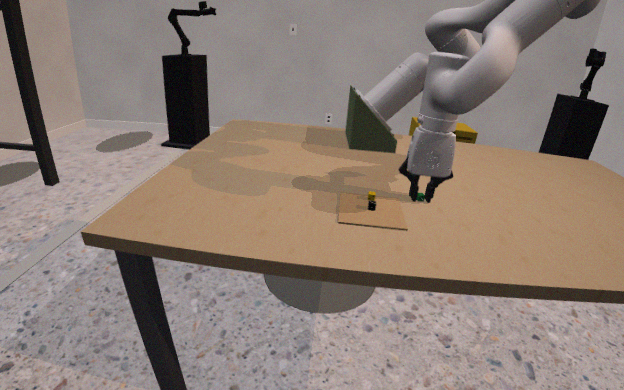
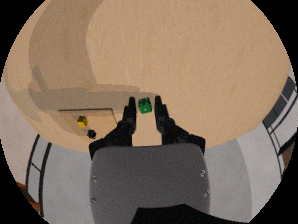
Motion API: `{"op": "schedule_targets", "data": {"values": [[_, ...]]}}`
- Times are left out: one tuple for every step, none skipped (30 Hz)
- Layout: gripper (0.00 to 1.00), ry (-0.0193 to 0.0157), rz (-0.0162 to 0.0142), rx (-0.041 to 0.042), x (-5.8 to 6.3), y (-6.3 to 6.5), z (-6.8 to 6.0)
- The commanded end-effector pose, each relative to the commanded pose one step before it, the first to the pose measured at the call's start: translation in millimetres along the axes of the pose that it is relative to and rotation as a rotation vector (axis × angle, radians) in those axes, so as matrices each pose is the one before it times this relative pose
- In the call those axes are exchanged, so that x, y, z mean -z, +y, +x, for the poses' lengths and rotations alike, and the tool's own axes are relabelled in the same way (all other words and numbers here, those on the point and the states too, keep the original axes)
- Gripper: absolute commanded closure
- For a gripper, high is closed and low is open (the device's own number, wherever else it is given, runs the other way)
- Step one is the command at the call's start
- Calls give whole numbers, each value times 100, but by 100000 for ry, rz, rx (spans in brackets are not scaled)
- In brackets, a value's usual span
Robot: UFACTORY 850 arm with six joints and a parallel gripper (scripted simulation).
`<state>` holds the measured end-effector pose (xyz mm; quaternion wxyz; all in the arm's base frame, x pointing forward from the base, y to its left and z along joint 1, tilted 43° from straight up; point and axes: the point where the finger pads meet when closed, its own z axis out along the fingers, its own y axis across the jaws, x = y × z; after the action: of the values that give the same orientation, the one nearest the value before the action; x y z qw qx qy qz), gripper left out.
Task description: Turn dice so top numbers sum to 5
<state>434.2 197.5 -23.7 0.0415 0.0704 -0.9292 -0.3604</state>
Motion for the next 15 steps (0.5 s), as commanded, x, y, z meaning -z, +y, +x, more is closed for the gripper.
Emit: {"op": "schedule_targets", "data": {"values": [[69, -140, 16, 35, 54, -3, -71], [69, 0, 0, 0, 0, 0, 0], [69, 0, 0, 0, 0, 0, 0], [69, 0, 0, 0, 0, 0, 0], [69, 0, 0, 0, 0, 0, 0], [69, 0, 0, 0, 0, 0, 0], [69, 0, 0, 0, 0, 0, 0], [69, 0, 0, 0, 0, 0, 0], [69, 0, 0, 0, 0, 0, 0], [69, 0, 0, 0, 0, 0, 0], [69, 0, 0, 0, 0, 0, 0], [89, 0, 0, 0, 0, 0, 0], [89, 0, 0, 0, 0, 0, 0], [89, 0, 0, 0, 0, 0, 0], [89, 0, 0, 0, 0, 0, 0]]}}
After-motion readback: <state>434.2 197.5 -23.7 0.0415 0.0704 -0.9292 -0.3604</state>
